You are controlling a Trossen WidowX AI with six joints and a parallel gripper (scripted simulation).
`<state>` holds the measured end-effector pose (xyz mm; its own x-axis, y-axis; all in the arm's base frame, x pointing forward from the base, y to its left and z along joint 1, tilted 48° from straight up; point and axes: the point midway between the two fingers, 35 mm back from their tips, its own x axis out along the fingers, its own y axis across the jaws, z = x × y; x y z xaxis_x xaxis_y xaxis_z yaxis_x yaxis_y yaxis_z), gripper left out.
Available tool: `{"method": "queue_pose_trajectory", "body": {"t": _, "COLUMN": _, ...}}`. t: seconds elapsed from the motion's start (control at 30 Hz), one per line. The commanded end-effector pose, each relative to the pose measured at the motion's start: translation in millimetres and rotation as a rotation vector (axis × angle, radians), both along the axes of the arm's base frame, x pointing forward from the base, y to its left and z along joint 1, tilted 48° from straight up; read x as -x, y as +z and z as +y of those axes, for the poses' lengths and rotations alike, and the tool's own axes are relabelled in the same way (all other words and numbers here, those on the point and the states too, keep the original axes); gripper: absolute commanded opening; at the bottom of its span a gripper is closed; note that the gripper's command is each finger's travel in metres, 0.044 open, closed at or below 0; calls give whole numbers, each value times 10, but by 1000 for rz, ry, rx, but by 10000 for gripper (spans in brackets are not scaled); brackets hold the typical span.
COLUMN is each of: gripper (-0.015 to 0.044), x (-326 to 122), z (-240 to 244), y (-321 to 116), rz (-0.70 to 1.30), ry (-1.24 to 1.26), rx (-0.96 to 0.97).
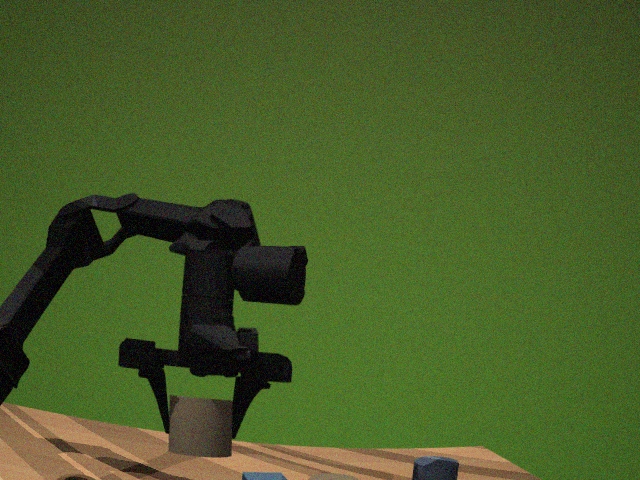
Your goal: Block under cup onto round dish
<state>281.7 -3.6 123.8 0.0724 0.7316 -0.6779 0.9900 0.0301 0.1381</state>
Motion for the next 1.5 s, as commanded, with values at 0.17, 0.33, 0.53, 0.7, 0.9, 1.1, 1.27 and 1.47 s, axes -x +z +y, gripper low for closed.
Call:
{"method": "queue_pose_trajectory", "body": {"t": 0.17, "gripper": 0, "x": 0, "z": 2, "y": -2, "rz": 2, "ry": -2, "rx": 0}}
{"method": "queue_pose_trajectory", "body": {"t": 0.33, "gripper": 0, "x": 0, "z": 2, "y": -2, "rz": 2, "ry": -2, "rx": 0}}
{"method": "queue_pose_trajectory", "body": {"t": 0.53, "gripper": 0, "x": 0, "z": 2, "y": -2, "rz": 2, "ry": -2, "rx": 0}}
{"method": "queue_pose_trajectory", "body": {"t": 0.7, "gripper": 0, "x": 0, "z": 2, "y": -2, "rz": 2, "ry": -2, "rx": 0}}
{"method": "queue_pose_trajectory", "body": {"t": 0.9, "gripper": 0, "x": 0, "z": 2, "y": -2, "rz": 2, "ry": -2, "rx": 0}}
{"method": "queue_pose_trajectory", "body": {"t": 1.1, "gripper": 0, "x": 5, "z": 179, "y": 66, "rz": 3, "ry": -2, "rx": 11}}
{"method": "queue_pose_trajectory", "body": {"t": 1.27, "gripper": 0, "x": 35, "z": 435, "y": 166, "rz": 2, "ry": -3, "rx": 21}}
{"method": "queue_pose_trajectory", "body": {"t": 1.47, "gripper": 0, "x": 107, "z": 738, "y": 289, "rz": -2, "ry": -3, "rx": 22}}
